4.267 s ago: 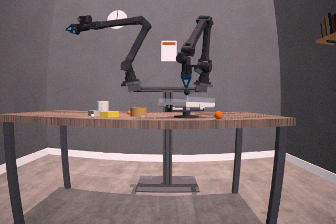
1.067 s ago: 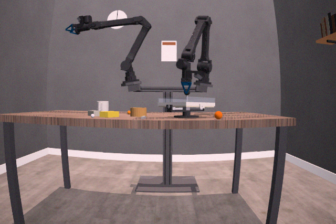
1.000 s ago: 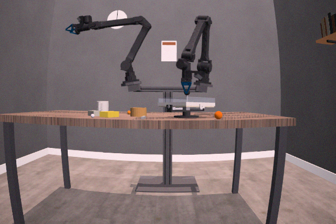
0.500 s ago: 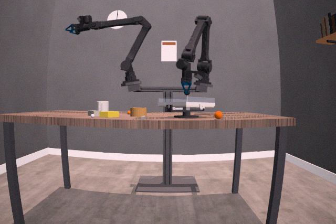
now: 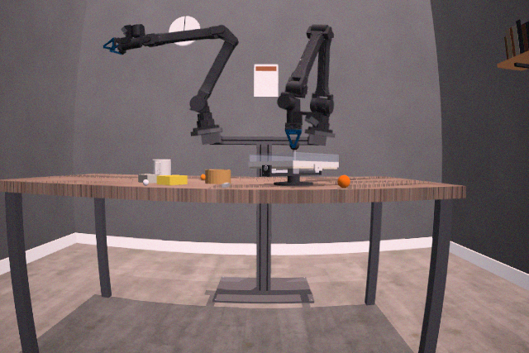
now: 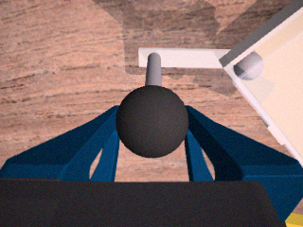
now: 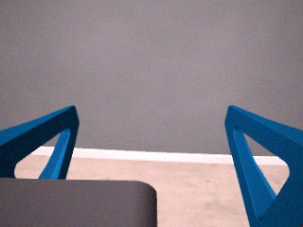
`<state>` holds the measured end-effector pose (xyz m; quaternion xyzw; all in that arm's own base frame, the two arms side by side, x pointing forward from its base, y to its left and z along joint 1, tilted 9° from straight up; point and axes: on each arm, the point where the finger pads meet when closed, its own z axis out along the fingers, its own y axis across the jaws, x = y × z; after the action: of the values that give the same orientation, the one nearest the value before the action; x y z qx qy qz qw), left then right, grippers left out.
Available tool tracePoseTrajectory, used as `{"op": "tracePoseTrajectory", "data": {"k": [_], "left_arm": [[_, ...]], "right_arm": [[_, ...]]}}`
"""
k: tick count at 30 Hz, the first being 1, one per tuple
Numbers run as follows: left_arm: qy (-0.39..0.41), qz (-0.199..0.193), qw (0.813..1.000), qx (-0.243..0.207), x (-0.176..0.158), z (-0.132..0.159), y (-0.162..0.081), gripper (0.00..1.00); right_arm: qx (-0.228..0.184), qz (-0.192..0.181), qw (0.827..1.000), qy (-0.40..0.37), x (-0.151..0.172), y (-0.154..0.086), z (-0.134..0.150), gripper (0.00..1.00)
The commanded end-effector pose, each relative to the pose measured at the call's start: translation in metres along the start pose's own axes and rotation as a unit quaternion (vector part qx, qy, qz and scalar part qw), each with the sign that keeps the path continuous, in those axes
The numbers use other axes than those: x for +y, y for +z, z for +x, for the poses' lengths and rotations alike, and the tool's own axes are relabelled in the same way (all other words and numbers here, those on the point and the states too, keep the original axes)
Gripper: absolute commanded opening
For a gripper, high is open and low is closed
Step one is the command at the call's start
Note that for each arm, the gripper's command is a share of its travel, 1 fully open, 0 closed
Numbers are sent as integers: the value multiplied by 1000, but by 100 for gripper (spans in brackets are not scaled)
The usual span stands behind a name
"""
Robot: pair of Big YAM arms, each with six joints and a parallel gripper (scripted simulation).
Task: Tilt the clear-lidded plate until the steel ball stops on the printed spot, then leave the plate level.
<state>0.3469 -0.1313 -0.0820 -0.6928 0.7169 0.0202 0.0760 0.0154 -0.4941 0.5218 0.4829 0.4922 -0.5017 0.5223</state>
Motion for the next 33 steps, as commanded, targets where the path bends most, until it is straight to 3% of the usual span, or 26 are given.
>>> {"op": "tracePoseTrajectory", "data": {"k": [1, 12, 14, 18, 33], "left_arm": [[3, -6, 1000, -3, 0, -4, 6, 0], [3, -6, 1000, -3, 0, -4, 6, 0], [-1, 18, 1000, 6, -22, 2, -16, 0], [1, 19, 1000, 7, -24, 5, -23, 0], [2, 18, 1000, 7, -22, 12, -26, 0]], "right_arm": [[-45, 3, 999, -6, -4, -4, -48, 100], [-45, 3, 999, -6, -4, -4, -48, 100], [-45, 3, 999, -6, -4, -4, -48, 100], [-45, 3, 999, -6, -4, -4, -48, 100], [-45, 3, 999, -6, -4, -4, -48, 100]]}}
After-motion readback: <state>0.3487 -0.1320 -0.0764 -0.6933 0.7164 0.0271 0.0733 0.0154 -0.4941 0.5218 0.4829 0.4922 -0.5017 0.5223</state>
